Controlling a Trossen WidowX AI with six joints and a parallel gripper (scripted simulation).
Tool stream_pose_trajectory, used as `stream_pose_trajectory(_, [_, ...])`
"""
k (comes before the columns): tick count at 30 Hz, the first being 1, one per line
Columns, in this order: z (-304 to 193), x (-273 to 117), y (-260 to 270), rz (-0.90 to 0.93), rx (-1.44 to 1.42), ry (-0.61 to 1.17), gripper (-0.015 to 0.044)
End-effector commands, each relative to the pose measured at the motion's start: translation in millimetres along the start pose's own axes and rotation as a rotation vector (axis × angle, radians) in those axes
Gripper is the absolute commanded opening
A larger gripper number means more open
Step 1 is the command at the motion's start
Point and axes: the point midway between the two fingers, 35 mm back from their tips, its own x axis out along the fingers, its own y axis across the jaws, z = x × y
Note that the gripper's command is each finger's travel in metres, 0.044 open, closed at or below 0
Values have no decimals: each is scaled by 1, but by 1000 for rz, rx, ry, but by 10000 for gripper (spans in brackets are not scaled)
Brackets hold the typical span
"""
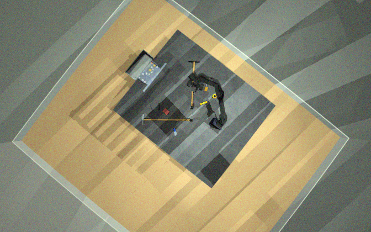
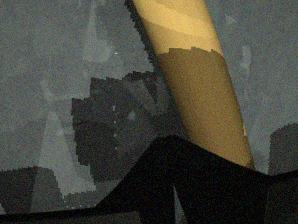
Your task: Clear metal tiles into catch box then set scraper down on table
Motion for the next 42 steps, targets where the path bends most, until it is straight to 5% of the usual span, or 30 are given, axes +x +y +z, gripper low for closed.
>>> stream_pose_trajectory(1, [0, 1, -5, 0, 11, 5, 0])
stream_pose_trajectory(28, [8, 2, -30, -3, 39, 8, 0])
stream_pose_trajectory(42, [5, -48, -27, -32, 66, 22, 0])
